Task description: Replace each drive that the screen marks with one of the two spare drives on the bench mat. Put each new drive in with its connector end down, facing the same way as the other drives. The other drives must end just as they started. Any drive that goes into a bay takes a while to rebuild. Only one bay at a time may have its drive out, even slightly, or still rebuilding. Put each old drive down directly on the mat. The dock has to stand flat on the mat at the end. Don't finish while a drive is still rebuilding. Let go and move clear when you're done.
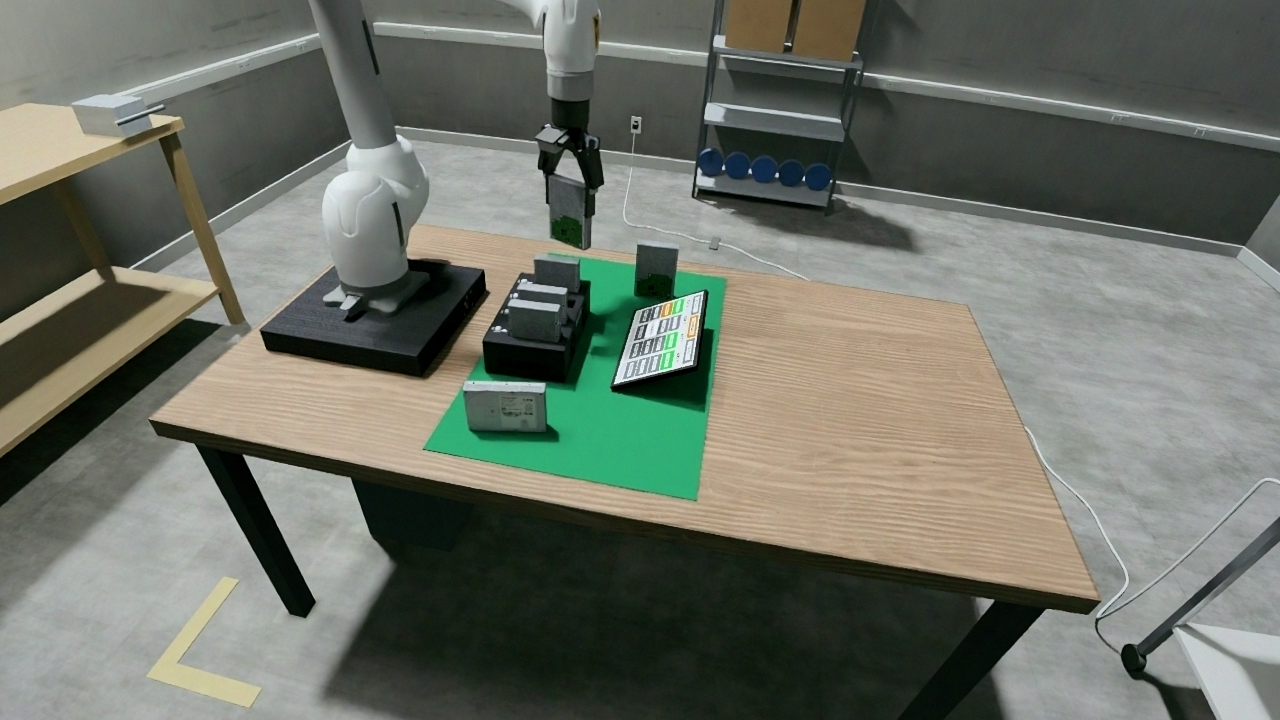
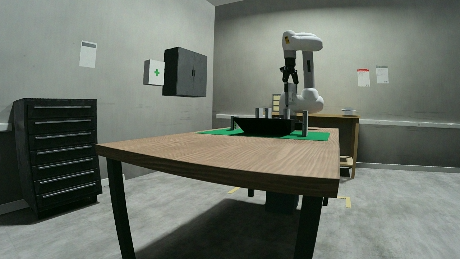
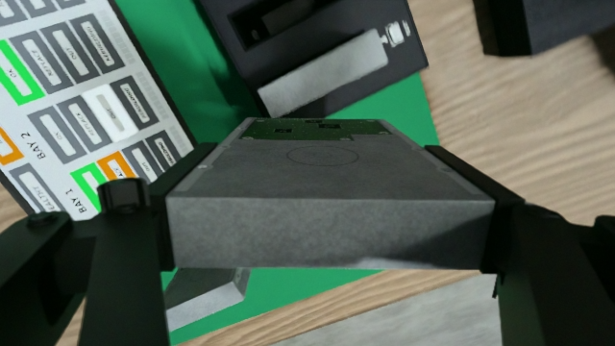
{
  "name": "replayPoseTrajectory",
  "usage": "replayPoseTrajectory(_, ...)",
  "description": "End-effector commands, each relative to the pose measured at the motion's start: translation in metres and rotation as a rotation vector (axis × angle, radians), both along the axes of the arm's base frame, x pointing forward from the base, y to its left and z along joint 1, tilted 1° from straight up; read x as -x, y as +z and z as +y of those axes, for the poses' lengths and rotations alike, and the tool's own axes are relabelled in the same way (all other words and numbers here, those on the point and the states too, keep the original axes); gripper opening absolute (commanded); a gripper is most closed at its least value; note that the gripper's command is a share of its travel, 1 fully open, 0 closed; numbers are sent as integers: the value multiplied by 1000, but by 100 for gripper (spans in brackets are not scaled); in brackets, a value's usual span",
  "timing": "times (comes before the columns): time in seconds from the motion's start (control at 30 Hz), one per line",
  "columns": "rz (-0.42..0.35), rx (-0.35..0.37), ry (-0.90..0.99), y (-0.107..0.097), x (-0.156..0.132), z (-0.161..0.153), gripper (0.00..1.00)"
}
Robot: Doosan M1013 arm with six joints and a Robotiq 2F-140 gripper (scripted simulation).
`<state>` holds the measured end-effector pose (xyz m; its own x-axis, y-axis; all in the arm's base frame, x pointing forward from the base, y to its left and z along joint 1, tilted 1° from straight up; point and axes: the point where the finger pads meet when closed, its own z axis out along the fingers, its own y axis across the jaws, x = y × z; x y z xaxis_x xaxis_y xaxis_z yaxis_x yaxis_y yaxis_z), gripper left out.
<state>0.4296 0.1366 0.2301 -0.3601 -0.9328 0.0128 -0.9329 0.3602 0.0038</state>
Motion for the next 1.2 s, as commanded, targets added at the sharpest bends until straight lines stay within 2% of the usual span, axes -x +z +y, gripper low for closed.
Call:
replayPoseTrajectory(0.0,0,-4,56,1,0,-12,10)
replayPoseTrajectory(0.6,2,-5,257,0,5,-56,10)
replayPoseTrajectory(1.17,4,-6,389,0,10,-84,10)
